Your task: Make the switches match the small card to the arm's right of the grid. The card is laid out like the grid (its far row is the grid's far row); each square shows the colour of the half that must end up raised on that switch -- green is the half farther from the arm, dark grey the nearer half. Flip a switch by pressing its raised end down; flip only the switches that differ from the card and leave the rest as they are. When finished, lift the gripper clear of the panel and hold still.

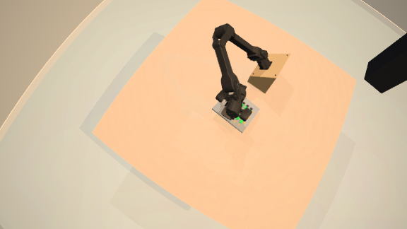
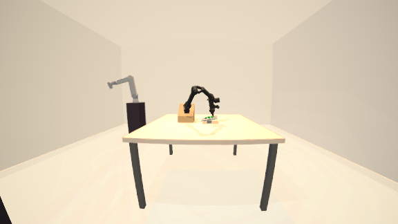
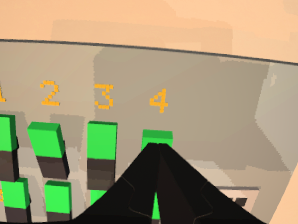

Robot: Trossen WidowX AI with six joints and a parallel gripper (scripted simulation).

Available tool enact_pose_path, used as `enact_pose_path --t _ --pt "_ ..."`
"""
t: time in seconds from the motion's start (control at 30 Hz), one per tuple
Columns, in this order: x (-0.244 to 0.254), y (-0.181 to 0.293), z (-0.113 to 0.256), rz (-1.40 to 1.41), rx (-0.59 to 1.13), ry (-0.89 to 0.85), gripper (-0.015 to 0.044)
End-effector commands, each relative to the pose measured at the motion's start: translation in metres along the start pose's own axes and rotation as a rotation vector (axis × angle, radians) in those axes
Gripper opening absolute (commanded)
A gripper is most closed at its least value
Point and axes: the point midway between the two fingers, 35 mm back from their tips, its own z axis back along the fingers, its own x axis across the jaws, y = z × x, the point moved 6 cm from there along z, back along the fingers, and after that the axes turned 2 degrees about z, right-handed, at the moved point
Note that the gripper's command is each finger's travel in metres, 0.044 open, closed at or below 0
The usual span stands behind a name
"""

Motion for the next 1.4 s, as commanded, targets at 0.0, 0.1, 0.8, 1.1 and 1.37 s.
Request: enact_pose_path --t 0.0,0.1,0.8,1.1,1.37 --pt "0.0002 0.0004 -0.001 0.005 0.0 0.003 0.0" --pt "0.0002 0.0003 -0.0014 0.005 0.0 0.003 0.0" --pt "0.0002 0.0003 -0.0042 0.005 0.0 0.003 0.0" --pt "0.0002 0.0002 -0.0054 0.005 0.0 0.003 0.0" --pt "0.0002 0.0002 -0.0065 0.005 0.0 0.003 0.0"
